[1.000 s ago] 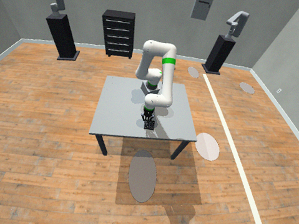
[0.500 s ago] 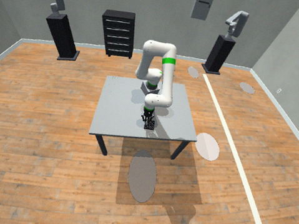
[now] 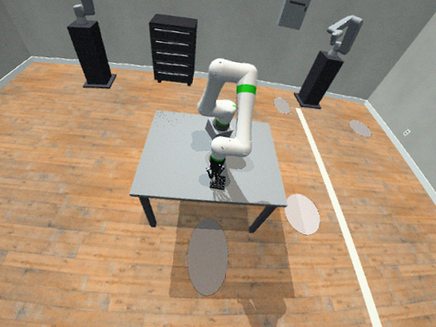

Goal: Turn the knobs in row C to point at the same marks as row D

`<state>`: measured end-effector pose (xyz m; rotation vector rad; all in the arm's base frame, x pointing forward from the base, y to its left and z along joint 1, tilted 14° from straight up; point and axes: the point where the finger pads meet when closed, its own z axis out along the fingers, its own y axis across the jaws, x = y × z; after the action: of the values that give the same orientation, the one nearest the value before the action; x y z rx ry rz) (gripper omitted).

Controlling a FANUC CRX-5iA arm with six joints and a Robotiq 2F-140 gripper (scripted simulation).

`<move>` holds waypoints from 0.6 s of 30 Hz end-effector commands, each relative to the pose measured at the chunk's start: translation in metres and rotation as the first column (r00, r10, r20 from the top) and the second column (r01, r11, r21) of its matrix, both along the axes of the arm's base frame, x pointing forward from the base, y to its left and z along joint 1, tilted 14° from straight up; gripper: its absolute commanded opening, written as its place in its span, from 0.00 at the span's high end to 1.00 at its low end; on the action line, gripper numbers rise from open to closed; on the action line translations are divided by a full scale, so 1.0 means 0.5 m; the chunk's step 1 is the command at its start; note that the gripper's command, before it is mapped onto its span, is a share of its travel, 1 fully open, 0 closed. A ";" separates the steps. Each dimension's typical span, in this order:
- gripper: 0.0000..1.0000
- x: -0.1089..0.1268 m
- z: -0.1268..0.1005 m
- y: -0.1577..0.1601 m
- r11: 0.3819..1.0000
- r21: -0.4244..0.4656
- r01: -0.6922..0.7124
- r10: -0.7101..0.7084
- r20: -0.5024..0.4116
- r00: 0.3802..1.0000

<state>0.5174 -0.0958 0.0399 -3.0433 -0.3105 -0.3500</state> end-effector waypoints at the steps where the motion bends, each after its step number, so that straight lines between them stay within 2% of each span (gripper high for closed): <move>1: 0.95 0.000 0.000 0.000 0.999 -0.006 -0.043 0.043 0.004 0.999; 8: 0.95 0.000 0.000 0.000 0.976 -0.047 -0.214 0.215 0.015 0.976; 15: 0.95 0.000 0.000 0.000 0.917 -0.091 -0.388 0.391 0.018 0.920; 18: 0.95 0.000 0.000 0.000 0.906 -0.097 -0.412 0.415 0.018 0.910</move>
<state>0.5174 -0.0958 0.0399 -2.9674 -0.9186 -0.3666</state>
